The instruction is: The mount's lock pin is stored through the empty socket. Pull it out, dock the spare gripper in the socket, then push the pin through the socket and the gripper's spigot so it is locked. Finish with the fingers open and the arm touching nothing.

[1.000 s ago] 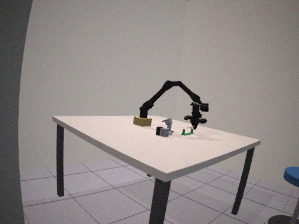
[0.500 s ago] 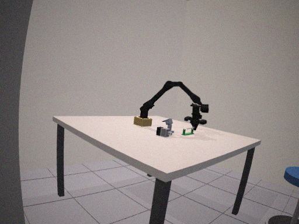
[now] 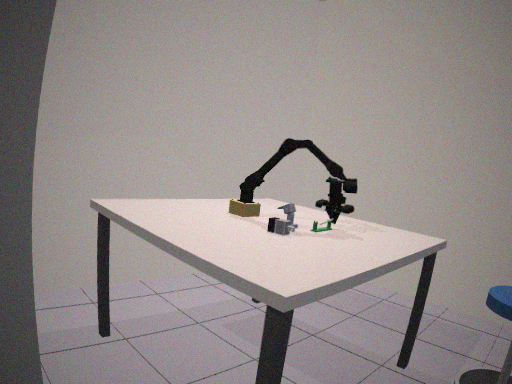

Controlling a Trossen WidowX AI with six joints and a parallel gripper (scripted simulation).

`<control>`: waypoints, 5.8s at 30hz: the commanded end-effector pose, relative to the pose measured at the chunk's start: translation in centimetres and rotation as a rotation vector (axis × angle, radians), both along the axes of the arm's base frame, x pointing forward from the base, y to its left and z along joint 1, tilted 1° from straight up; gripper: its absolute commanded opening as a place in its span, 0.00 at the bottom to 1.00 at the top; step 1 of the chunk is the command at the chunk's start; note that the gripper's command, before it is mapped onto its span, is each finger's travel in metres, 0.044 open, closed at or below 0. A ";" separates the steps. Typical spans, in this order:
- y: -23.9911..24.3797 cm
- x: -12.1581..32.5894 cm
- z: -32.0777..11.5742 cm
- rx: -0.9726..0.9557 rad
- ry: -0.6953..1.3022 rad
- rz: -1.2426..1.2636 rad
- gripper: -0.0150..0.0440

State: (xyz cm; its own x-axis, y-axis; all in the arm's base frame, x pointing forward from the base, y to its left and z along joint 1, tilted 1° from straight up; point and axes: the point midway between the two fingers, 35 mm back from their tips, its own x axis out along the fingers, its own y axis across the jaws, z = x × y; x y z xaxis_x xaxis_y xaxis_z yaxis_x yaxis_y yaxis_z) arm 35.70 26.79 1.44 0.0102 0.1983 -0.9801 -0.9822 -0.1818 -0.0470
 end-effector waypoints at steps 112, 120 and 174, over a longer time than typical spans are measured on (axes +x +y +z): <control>-6.6 1.3 -1.0 -0.016 -0.007 0.021 0.51; -6.6 1.3 -1.0 -0.016 -0.007 0.021 0.26; -12.5 2.3 3.4 -0.023 0.003 0.007 0.25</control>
State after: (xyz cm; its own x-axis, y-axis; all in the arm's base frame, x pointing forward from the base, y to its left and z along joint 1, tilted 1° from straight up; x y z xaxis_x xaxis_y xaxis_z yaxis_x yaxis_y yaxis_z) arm 38.08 14.28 4.97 0.0110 0.1719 -0.9850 -0.9827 -0.1803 -0.0424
